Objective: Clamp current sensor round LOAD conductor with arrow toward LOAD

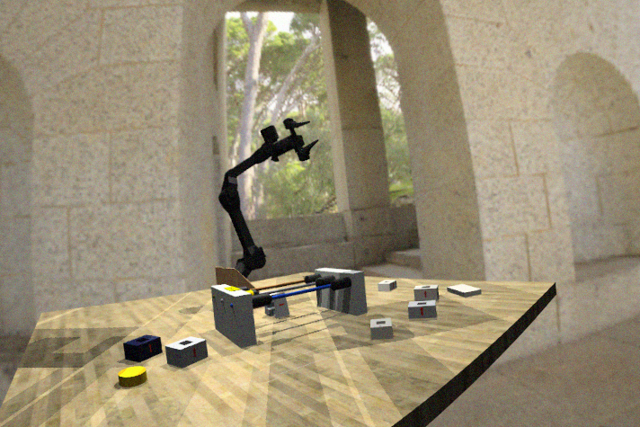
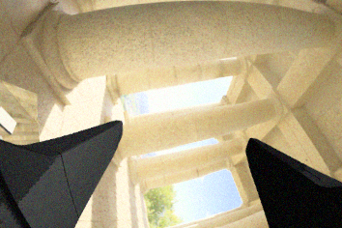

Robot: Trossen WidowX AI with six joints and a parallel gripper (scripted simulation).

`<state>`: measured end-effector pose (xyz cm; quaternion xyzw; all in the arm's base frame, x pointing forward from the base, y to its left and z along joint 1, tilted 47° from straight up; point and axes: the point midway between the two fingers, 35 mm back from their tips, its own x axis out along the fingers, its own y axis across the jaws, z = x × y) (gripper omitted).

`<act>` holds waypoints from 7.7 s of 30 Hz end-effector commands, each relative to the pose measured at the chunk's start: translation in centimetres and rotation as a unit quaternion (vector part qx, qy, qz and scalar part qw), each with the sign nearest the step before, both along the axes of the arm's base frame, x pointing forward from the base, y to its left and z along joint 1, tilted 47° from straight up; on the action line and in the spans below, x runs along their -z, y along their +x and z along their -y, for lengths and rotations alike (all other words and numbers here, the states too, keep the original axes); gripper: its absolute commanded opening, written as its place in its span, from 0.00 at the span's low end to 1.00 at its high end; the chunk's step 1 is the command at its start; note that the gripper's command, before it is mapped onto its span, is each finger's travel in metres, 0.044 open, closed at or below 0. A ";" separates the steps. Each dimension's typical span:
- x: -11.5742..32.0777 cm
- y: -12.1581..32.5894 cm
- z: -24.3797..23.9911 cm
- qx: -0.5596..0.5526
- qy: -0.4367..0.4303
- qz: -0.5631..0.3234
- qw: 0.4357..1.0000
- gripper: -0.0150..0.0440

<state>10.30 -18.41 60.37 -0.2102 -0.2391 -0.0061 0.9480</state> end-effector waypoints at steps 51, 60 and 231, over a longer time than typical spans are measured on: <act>28.1 21.3 -18.4 -0.011 0.210 -0.215 0.954 1.00; 34.0 25.1 -14.9 0.038 0.203 -0.352 0.913 1.00; 59.6 7.9 -18.2 -0.188 0.395 -0.756 0.487 0.74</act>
